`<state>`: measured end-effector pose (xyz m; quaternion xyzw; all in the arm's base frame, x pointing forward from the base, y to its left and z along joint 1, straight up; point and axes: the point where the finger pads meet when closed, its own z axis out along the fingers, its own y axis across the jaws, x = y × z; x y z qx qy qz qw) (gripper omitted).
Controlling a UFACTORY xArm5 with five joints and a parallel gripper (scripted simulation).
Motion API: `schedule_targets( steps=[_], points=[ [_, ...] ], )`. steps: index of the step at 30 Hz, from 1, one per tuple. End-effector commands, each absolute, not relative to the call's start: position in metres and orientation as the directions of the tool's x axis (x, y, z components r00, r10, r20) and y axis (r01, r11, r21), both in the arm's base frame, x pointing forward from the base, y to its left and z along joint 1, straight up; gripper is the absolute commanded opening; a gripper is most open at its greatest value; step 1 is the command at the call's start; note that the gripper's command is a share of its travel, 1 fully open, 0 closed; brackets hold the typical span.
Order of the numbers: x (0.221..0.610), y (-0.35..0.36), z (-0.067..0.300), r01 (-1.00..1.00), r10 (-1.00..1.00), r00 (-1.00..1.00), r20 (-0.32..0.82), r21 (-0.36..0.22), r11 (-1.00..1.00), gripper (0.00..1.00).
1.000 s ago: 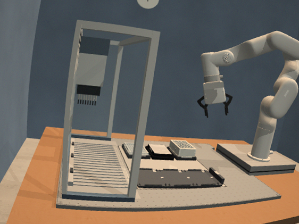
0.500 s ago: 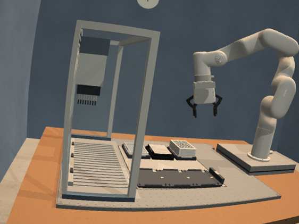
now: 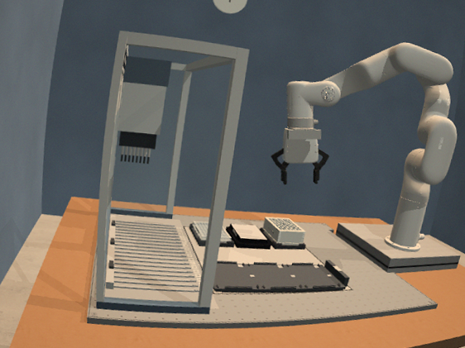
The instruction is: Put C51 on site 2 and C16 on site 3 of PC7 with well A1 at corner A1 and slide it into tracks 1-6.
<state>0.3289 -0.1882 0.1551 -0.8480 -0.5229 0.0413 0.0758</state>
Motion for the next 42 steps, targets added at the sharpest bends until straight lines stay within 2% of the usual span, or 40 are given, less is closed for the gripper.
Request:
schedule_targets(
  steps=[1,7,9,16,18,25,28,32,42],
  points=[
    [0.35,-0.195,0.15,0.911,0.918,0.396,0.013,-0.127,-0.391,1.0],
    [0.367,-0.2,0.144,0.911,0.918,0.396,0.012,-0.127,-0.391,1.0],
    [0.376,-0.202,0.141,0.935,0.938,0.345,0.013,-0.088,-0.343,1.0],
    [0.397,-0.208,0.132,0.937,0.94,0.34,0.011,-0.084,-0.338,1.0],
    [0.406,-0.21,0.128,0.957,0.957,0.289,0.008,-0.046,-0.288,1.0],
    [0.428,-0.214,0.119,0.958,0.959,0.283,0.007,-0.042,-0.283,1.0],
    [0.441,-0.216,0.113,0.974,0.974,0.226,0.0,0.0,-0.226,1.0],
    [0.457,-0.219,0.105,0.974,0.974,0.226,0.0,0.0,-0.226,1.0],
    [0.457,-0.219,0.105,0.974,0.974,0.226,0.0,0.0,-0.226,1.0]
  ],
)
